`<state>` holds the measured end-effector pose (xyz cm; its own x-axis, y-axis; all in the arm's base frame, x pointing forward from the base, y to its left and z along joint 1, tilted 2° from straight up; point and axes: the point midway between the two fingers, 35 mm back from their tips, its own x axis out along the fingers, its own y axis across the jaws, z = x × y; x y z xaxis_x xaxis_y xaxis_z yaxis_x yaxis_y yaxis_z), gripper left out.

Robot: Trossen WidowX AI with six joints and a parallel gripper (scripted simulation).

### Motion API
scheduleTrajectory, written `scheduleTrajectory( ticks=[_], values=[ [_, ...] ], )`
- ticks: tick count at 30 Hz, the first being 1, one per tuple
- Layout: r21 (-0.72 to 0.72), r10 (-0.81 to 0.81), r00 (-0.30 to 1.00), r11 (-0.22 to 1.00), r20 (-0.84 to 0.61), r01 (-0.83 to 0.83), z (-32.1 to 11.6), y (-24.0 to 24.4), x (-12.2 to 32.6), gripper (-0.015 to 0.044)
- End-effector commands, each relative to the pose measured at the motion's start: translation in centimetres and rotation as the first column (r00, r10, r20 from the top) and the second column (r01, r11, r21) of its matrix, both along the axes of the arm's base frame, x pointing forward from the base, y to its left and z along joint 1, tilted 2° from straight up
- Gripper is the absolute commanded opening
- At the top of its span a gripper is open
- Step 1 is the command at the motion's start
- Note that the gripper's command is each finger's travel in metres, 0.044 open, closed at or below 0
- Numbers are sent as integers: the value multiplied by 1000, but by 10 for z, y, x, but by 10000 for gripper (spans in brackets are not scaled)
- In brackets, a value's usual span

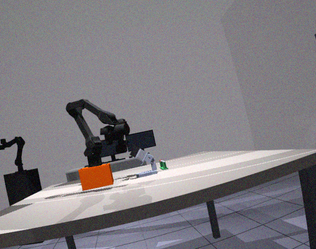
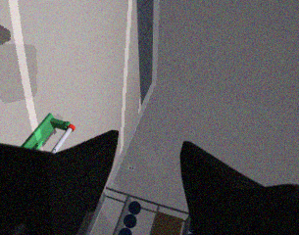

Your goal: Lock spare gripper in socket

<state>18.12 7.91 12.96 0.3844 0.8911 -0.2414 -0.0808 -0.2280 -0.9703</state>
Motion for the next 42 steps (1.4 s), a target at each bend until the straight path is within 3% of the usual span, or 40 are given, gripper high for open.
scheduleTrajectory(
  ticks=[1, 6, 9, 14, 19, 23, 28, 35, 42],
  values=[
    [45, 157, 958, 984, 239, -172, 7, 31, -9, 180],
    [14, 204, 935, 976, 292, -217, 9, 37, -8, 180],
    [-124, 300, 810, 953, 505, -276, 8, 44, -13, 180],
    [-363, 414, 429, 910, 803, -199, 7, 44, -12, 180],
    [-515, 514, -27, 857, 857, -28, 8, 44, -12, 180],
    [-562, 573, -377, 813, 728, 151, 8, 43, -12, 180],
    [-513, 604, -697, 769, 387, 382, 8, 43, -12, 180],
    [-372, 580, -812, 742, -59, 557, 8, 42, -11, 180],
    [-172, 495, -705, 744, -508, 646, 9, 42, -9, 180]
  ],
)
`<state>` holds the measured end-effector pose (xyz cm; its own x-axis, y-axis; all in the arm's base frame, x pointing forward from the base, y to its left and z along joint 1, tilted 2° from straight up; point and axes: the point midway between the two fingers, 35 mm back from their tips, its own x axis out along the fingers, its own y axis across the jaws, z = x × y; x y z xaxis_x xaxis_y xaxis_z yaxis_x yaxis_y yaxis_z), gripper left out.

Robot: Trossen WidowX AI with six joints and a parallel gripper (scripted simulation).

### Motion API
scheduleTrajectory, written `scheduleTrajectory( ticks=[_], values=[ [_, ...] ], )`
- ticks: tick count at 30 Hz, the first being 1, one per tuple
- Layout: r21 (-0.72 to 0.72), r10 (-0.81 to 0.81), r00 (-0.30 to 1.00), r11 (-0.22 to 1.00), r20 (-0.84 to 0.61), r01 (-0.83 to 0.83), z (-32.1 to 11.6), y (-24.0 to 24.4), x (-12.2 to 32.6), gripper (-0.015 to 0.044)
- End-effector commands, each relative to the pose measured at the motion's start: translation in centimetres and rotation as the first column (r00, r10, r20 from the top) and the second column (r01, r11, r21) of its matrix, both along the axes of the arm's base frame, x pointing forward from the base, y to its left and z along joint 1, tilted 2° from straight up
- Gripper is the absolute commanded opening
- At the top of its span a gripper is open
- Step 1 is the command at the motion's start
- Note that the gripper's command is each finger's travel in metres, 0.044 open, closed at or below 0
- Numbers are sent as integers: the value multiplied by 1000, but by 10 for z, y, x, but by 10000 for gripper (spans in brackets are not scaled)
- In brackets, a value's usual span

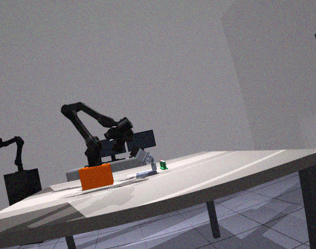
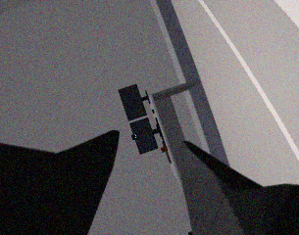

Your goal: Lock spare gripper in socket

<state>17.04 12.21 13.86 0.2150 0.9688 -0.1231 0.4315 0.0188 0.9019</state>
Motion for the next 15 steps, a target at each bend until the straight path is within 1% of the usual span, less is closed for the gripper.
scheduleTrajectory(
  ticks=[1, 5, 8, 11, 15],
  values=[
    [-239, 183, 625, 971, 759, 6, 0, -1, 2, 180],
    [-291, 249, 397, 956, 883, 48, 0, -2, 1, 180],
    [-322, 298, 211, 943, 931, 88, 0, -3, 1, 180],
    [-345, 346, 18, 929, 938, 134, 0, -4, 1, 180],
    [-361, 403, -233, 910, 885, 203, 0, -5, 1, 180]
  ],
)
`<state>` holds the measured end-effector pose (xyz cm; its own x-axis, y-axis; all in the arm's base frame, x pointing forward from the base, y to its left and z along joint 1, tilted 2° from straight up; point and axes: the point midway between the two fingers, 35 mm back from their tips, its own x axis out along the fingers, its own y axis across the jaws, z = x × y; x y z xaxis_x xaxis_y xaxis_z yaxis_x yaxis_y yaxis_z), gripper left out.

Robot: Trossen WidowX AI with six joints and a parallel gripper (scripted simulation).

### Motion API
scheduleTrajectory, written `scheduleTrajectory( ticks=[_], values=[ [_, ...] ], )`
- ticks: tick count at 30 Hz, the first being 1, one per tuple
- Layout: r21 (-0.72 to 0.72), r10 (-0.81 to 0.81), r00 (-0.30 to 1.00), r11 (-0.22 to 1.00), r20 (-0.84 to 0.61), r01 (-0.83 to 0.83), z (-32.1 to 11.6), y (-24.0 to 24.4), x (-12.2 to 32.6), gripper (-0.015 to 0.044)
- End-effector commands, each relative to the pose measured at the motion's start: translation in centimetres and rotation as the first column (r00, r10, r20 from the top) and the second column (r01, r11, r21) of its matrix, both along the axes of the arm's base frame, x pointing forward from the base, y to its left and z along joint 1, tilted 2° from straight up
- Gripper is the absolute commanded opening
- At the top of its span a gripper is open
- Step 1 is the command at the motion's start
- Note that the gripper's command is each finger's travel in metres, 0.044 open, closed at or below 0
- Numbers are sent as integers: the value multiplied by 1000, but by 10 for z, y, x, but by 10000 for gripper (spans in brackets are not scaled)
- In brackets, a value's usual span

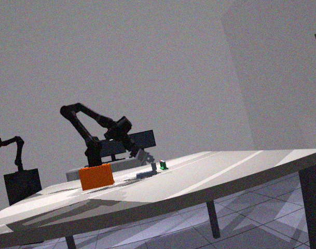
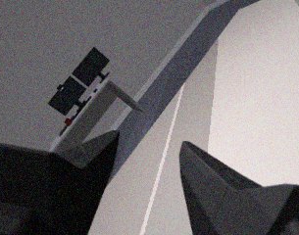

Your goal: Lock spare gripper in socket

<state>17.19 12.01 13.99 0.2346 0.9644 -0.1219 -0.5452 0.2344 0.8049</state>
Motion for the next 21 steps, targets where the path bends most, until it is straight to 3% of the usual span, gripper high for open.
scheduleTrajectory(
  ticks=[1, 6, 13, 21],
  values=[
    [-229, 161, 646, 973, 746, 22, -1, -4, 0, 180],
    [-297, 249, 365, 952, 897, 79, -2, -5, 0, 180],
    [-521, 439, 510, 853, 740, 21, -4, -2, 45, 180],
    [-812, 691, 584, 577, 426, -90, -18, 8, 105, 180]
  ],
)
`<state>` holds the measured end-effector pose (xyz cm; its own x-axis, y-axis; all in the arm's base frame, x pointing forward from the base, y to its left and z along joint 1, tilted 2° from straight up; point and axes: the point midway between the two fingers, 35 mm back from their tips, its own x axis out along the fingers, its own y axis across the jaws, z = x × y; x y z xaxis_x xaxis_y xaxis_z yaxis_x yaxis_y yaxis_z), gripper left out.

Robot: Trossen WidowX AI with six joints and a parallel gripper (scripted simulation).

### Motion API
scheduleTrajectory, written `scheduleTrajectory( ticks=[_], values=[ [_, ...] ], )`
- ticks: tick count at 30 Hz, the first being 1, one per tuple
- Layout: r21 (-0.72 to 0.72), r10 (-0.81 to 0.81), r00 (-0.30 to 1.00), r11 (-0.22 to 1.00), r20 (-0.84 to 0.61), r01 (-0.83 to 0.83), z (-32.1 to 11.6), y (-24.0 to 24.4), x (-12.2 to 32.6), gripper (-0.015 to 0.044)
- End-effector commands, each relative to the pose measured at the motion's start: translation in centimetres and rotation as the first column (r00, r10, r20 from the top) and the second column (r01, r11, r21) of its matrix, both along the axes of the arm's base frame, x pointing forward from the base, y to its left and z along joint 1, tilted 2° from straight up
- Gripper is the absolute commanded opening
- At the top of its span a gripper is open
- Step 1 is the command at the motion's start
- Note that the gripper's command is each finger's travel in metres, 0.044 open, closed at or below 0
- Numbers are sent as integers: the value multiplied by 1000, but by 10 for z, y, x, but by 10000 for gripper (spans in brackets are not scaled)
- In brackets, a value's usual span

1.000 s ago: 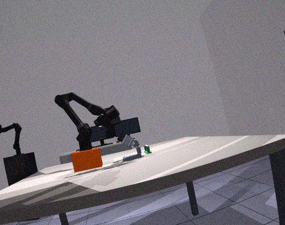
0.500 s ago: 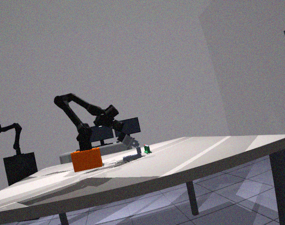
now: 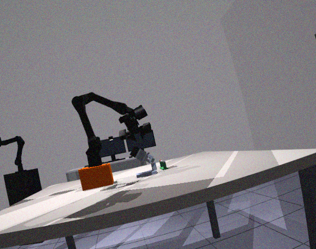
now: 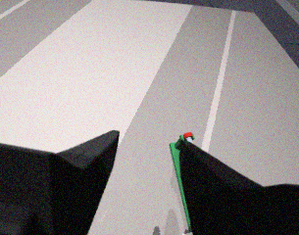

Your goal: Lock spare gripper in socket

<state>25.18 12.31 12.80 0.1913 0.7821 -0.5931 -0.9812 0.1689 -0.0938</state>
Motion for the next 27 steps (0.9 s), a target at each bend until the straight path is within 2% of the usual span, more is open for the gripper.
scheduleTrajectory(
  ticks=[1, 8, 16, 19, 27],
  values=[
    [-237, 46, 998, 970, -34, -52, -8, 7, 33, 180],
    [-577, 56, 992, 808, -117, -114, -23, 19, 74, 180],
    [-871, 77, 987, 465, -139, -159, -33, 40, 111, 180],
    [-908, 88, 987, 388, -132, -156, -34, 45, 117, 180],
    [-908, 88, 987, 388, -132, -156, -41, 46, 117, 180]
  ],
)
